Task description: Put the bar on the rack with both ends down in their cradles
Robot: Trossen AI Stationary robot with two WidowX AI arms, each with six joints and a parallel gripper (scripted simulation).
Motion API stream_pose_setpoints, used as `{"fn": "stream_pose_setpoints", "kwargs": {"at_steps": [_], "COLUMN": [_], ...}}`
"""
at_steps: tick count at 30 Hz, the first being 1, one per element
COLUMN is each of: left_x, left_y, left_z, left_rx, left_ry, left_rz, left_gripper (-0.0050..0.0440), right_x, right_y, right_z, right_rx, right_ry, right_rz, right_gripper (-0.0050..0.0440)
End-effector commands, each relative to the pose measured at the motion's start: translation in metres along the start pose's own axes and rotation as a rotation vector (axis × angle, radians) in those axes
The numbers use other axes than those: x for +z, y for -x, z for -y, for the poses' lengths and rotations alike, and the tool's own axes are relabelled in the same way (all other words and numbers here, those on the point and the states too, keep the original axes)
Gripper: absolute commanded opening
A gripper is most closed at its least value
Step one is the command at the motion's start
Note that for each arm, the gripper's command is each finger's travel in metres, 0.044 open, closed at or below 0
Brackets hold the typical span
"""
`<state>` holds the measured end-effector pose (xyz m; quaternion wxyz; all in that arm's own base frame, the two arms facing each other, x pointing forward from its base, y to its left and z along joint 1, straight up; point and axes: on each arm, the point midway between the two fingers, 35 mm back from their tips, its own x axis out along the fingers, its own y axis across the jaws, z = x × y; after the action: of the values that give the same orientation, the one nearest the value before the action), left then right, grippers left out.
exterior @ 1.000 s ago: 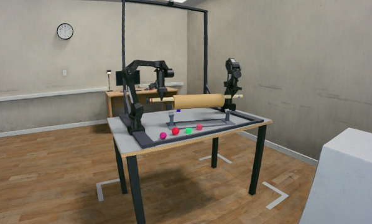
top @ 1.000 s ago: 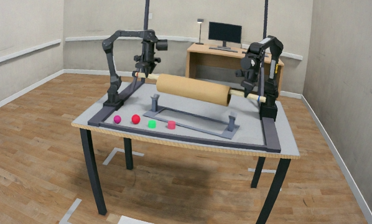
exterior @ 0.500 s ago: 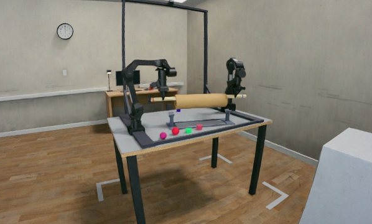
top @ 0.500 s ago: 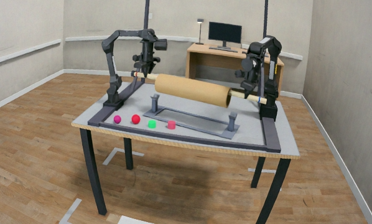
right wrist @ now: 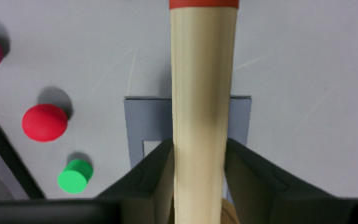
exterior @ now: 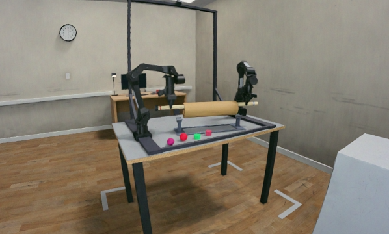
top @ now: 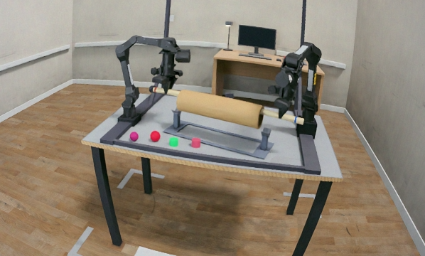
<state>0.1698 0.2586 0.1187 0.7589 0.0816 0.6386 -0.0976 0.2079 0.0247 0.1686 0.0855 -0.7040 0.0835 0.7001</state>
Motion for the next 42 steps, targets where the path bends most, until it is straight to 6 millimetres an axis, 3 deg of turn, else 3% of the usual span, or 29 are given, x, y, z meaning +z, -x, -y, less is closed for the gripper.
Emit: {"fn": "stream_pose_setpoints", "kwargs": {"at_steps": [1,5,6,8,9,11,36,37,39,40,42], "left_x": [-0.004,-0.001,-0.004,-0.005,-0.001,0.001,-0.006,-0.004,-0.004,-0.007,-0.008], "left_y": [-0.005,0.007,-0.006,-0.011,0.007,0.011,-0.019,-0.008,-0.008,-0.021,-0.026], "left_z": [-0.002,-0.004,-0.002,-0.002,-0.007,-0.006,-0.002,-0.006,-0.006,-0.002,-0.002], "left_rx": [0.011,0.046,0.018,0.009,0.056,0.064,0.018,0.049,0.049,0.018,0.012], "left_ry": [0.005,-0.001,0.002,0.006,0.001,-0.004,0.008,0.002,0.002,0.008,0.009], "left_rz": [-0.004,0.005,-0.002,-0.005,0.008,0.011,-0.005,0.003,0.003,-0.005,-0.007], "left_gripper": [0.005,0.005,0.005,0.005,0.005,0.005,0.005,0.005,0.005,0.005,0.005], "right_x": [0.002,0.0,0.002,0.002,-0.001,0.0,0.002,0.0,0.0,0.002,0.002], "right_y": [0.001,0.005,-0.003,-0.006,0.006,0.01,-0.016,-0.01,-0.01,-0.019,-0.022], "right_z": [0.001,0.002,0.001,0.001,0.002,0.0,0.002,0.003,0.003,0.002,0.002], "right_rx": [-0.018,-0.021,-0.017,-0.017,-0.024,-0.017,-0.02,-0.024,-0.024,-0.019,-0.018], "right_ry": [0.005,0.005,0.004,0.003,0.007,0.007,0.006,0.006,0.006,0.005,0.005], "right_rz": [-0.032,-0.04,-0.03,-0.028,-0.053,-0.068,-0.029,-0.041,-0.041,-0.028,-0.027], "right_gripper": [0.005,0.005,0.005,0.005,0.005,0.005,0.005,0.005,0.005,0.005,0.005]}}
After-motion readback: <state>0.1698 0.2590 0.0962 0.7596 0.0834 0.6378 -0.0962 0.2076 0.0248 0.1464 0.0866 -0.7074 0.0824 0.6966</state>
